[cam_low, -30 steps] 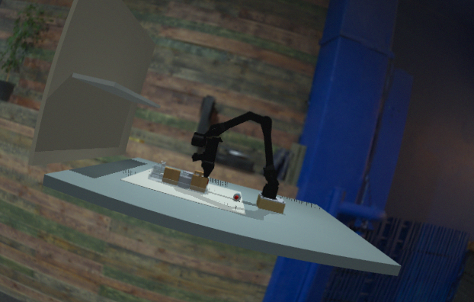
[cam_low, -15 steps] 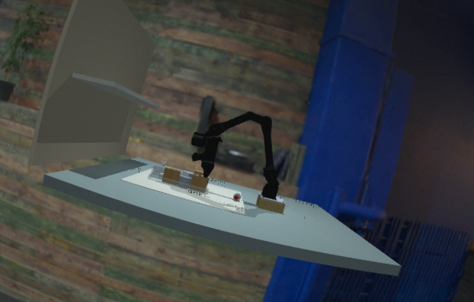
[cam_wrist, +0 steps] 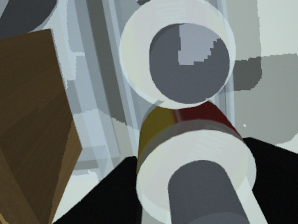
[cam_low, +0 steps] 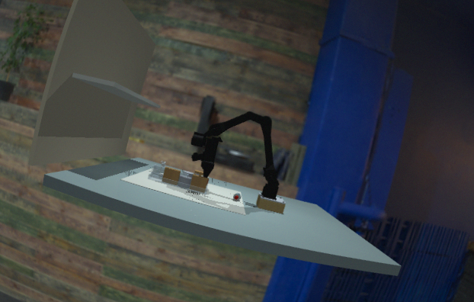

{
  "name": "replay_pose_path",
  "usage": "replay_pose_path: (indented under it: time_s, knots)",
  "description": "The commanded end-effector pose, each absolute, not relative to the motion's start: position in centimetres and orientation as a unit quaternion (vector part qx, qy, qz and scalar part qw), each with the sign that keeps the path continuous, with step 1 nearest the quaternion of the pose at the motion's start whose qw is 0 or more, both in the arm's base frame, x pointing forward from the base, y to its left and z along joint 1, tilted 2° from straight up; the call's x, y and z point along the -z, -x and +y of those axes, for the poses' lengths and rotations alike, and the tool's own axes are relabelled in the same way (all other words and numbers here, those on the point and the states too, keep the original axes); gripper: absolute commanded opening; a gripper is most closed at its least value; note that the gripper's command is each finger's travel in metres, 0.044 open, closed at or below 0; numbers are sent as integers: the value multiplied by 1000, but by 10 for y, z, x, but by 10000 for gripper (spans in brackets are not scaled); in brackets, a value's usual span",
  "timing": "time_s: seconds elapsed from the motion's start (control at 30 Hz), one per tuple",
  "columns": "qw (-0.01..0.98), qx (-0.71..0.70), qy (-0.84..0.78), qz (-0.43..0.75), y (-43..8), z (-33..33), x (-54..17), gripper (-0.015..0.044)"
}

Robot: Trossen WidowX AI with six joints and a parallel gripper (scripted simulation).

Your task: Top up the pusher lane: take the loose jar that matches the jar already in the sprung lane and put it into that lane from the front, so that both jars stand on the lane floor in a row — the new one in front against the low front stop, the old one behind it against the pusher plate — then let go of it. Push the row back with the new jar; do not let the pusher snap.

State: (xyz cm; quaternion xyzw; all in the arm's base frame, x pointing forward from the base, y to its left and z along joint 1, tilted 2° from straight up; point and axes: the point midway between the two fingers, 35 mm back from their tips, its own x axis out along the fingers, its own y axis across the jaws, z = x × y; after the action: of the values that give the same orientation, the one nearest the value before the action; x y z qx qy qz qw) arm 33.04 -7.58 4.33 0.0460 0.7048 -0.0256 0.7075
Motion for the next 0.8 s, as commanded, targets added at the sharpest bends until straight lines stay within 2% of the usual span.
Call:
replay_pose_path:
  time_s: [0.0, 0.77]
  knots:
    - [720, 28, -46, 692, -341, -78, -48, 0]
    - [720, 28, -46, 691, -344, -78, -48, 0]
